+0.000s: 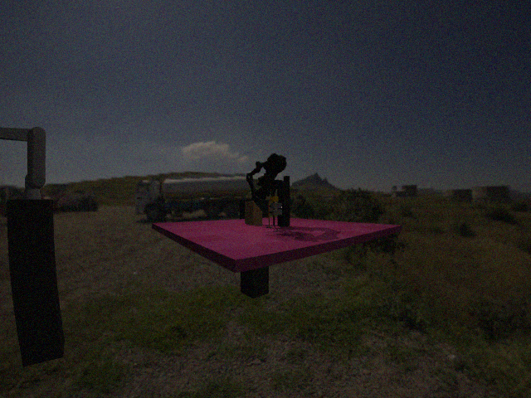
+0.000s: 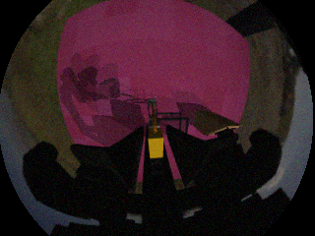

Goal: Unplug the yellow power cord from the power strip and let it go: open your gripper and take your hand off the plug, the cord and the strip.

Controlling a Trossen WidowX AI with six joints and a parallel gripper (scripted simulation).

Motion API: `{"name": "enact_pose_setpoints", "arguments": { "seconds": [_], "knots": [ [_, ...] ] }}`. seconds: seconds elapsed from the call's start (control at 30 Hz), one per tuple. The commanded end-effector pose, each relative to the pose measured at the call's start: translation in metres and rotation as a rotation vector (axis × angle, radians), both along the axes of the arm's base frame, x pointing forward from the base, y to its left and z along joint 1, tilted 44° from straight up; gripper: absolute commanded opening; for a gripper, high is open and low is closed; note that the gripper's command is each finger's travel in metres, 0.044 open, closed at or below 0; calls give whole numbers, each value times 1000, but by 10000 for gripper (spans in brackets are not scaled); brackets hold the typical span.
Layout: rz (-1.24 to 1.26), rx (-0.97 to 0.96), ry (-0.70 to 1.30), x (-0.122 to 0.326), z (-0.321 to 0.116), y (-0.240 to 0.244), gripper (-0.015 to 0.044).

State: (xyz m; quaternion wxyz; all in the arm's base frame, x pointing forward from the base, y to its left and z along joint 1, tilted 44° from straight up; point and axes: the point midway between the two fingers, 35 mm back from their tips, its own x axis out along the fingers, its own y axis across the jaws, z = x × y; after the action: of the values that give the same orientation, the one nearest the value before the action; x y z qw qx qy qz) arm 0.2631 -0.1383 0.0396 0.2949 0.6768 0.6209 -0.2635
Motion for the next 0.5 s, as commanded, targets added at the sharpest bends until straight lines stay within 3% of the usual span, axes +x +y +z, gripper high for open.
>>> {"name": "enact_pose_setpoints", "arguments": {
  "seconds": [0.0, 0.47],
  "knots": [
    [-5, 1, -2, 0, 7, 6, 160],
    [-5, 3, -2, -2, 21, 21, 160]
  ]
}}
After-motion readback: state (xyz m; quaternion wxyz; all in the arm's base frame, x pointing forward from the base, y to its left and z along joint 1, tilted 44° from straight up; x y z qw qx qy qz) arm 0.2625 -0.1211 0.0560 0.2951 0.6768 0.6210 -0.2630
